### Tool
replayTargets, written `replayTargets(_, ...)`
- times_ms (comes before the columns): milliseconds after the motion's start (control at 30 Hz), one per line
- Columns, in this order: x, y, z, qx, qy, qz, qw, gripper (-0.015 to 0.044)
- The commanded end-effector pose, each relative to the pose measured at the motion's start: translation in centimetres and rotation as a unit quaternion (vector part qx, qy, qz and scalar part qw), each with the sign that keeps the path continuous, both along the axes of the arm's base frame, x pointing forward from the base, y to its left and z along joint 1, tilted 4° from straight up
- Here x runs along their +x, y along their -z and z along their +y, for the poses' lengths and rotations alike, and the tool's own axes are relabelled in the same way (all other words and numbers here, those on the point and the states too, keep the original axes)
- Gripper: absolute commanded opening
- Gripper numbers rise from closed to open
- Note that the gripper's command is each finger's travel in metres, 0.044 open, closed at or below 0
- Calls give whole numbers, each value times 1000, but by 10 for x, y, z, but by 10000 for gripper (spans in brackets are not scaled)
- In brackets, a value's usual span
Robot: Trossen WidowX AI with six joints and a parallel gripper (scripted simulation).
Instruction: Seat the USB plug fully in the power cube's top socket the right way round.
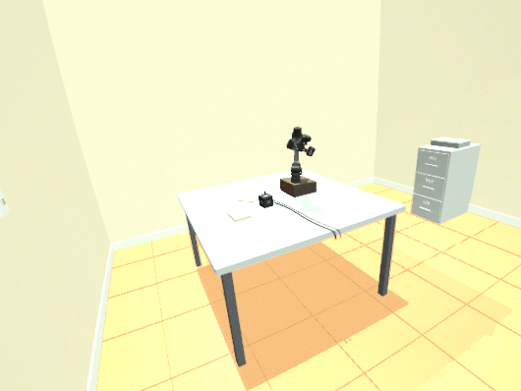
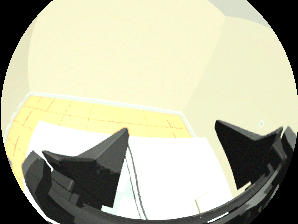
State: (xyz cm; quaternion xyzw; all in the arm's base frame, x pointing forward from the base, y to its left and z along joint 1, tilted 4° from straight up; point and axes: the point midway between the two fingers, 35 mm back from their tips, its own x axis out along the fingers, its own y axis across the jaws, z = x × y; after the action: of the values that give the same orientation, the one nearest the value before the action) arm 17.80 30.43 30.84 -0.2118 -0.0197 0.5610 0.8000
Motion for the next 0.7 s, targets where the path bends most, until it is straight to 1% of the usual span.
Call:
replayTargets(0, 55, 45, -16, -17, 127, 185, 974, 440)
replayTargets(67, 79, 70, -29, -14, 205, 295, 933, 440)
replayTargets(133, 100, 94, -46, -4, 284, 390, 876, 440)
replayTargets(233, 121, 122, -69, 17, 379, 488, 786, 440)
replayTargets(300, 133, 140, -86, 35, 440, 541, 716, 440)
replayTargets(400, 146, 165, -114, 66, 528, 602, 595, 440)
replayTargets(500, 154, 189, -145, 103, 608, 639, 459, 440)
replayTargets(667, 156, 225, -198, 168, 716, 644, 210, 440)
